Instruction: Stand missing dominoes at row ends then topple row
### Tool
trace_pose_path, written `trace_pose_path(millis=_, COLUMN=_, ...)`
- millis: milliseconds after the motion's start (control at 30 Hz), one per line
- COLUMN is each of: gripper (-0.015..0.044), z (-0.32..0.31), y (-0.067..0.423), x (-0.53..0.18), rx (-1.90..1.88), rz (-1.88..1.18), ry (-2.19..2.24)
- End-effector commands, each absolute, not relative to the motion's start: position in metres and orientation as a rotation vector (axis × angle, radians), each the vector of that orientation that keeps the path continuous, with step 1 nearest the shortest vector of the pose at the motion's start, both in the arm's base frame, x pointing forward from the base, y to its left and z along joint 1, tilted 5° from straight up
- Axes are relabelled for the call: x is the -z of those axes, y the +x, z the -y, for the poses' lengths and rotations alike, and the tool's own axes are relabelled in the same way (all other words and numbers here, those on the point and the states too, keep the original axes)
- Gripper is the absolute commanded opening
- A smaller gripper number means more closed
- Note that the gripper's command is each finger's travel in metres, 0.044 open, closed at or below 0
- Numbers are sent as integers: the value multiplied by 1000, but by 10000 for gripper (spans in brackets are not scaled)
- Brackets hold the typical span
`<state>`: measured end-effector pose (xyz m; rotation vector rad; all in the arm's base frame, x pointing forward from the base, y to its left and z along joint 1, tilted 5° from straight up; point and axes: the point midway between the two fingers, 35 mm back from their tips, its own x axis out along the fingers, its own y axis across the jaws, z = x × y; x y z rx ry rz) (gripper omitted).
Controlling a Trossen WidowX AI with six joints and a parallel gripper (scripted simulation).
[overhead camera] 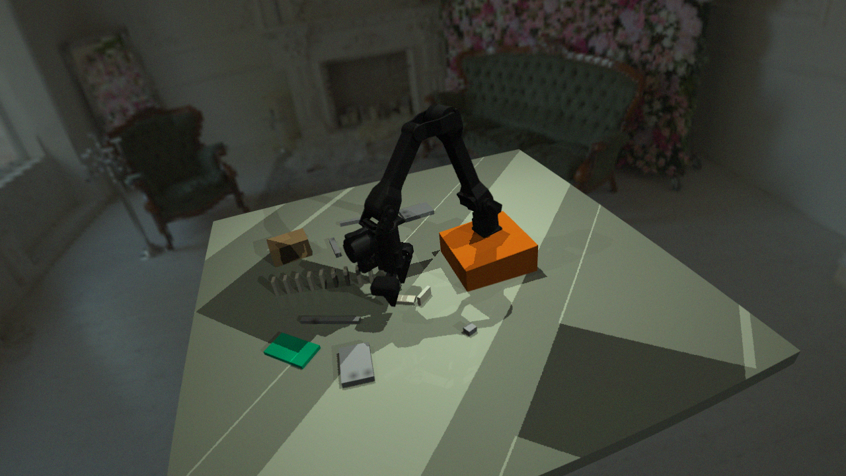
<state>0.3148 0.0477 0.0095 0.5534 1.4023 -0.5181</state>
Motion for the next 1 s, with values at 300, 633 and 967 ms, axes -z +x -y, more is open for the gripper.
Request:
trace_pose_path(millis=300, gripper=440, z=-48, y=317, x=11, rx=523, rz=-1399, ry=560)
trace_pose_path(millis=633, gripper=361, z=-48, y=317, x=12, rx=523, rz=-1399, ry=560)
trace_pose_path(millis=967, gripper=107, z=-48, y=317, x=12, rx=523, rz=-1399, ry=560)
